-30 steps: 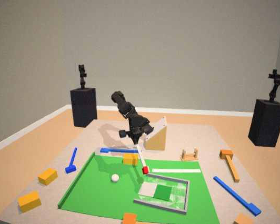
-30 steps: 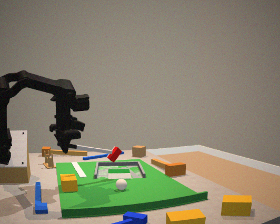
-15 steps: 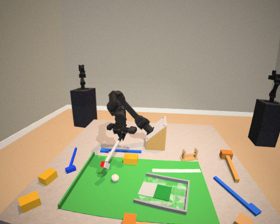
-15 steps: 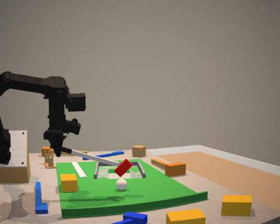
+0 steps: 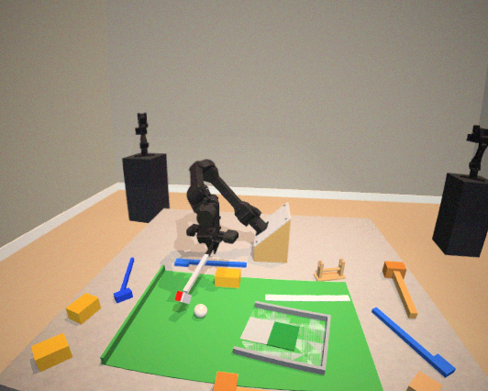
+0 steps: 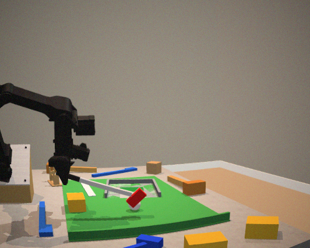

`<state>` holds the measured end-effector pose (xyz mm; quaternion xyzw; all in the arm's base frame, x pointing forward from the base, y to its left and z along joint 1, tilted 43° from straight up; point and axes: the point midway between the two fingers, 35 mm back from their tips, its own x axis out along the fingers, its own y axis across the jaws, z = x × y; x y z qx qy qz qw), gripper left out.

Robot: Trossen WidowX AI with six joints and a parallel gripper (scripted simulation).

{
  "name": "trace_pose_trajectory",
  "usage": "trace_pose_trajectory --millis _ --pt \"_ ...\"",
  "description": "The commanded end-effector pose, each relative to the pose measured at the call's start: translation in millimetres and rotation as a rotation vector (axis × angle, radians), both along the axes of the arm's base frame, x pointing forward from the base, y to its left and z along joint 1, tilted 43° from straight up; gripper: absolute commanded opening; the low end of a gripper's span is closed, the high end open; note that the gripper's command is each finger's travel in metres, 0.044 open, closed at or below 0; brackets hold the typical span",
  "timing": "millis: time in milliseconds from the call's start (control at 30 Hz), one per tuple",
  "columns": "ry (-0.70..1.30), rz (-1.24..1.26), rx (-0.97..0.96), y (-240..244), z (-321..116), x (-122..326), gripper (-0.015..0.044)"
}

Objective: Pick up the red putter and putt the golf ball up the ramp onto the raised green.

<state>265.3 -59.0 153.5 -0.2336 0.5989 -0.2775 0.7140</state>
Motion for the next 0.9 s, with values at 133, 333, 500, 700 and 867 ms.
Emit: trace_pose_trajectory --millis 133,333,500,700,867 --pt "-0.015 0.005 -0.004 -7 -4 2 0.0000" --pt "-0.015 0.005 -0.004 -14 -12 3 0.0000" --pt "-0.015 0.005 -0.005 -19 -17 4 0.0000" --pt "-0.012 0.002 -0.004 -21 -19 5 0.0000" --pt "-0.012 0.002 -0.004 -21 -19 5 0.0000"
